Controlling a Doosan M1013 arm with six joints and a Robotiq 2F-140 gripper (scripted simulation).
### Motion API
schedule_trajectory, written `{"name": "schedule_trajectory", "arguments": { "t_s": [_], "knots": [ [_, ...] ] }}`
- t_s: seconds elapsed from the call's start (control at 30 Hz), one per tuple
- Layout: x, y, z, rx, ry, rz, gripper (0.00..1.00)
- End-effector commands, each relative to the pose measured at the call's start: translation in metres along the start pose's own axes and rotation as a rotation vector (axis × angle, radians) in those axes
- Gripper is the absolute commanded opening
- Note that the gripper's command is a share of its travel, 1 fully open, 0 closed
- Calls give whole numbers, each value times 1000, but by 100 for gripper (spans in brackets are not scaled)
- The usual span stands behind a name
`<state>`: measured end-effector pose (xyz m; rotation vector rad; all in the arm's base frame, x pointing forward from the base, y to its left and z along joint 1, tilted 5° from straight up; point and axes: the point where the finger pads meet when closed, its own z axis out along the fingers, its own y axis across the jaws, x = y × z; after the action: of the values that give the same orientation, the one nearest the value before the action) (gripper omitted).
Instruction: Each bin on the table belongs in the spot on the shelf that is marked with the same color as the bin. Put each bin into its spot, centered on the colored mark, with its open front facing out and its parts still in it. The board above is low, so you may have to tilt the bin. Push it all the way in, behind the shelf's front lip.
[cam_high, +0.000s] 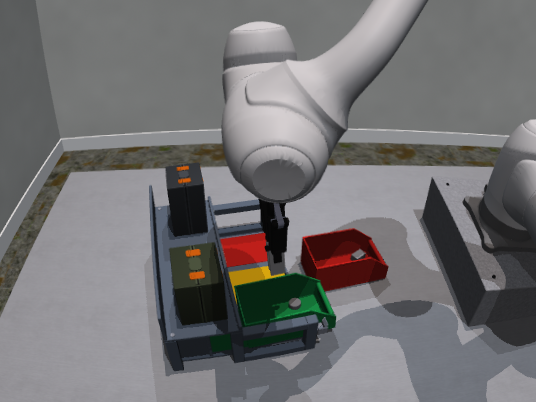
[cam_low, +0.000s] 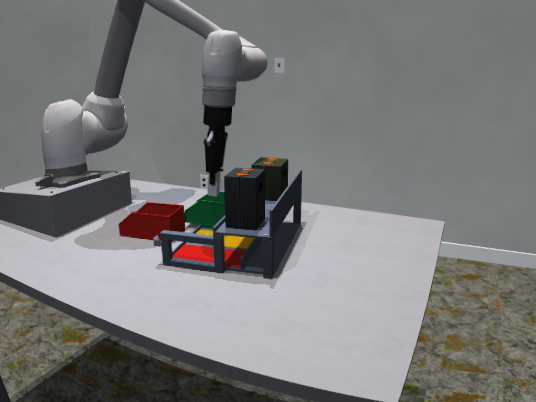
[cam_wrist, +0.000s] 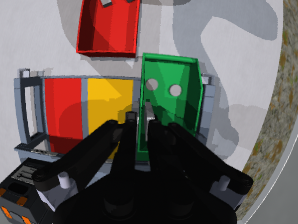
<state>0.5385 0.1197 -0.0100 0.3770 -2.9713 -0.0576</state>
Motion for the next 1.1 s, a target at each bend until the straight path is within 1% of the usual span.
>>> {"name": "schedule_trajectory", "arguments": {
  "t_s": [0.0, 0.27, 0.33, 0.7, 1.07],
  "knots": [
    [0, 0, -5, 0, 0, 0, 15],
    [1, 0, -19, 0, 0, 0, 15],
    [1, 0, -19, 0, 0, 0, 15],
    [3, 0, -35, 0, 0, 0, 15],
    [3, 0, -44, 0, 0, 0, 15]
  ]
}}
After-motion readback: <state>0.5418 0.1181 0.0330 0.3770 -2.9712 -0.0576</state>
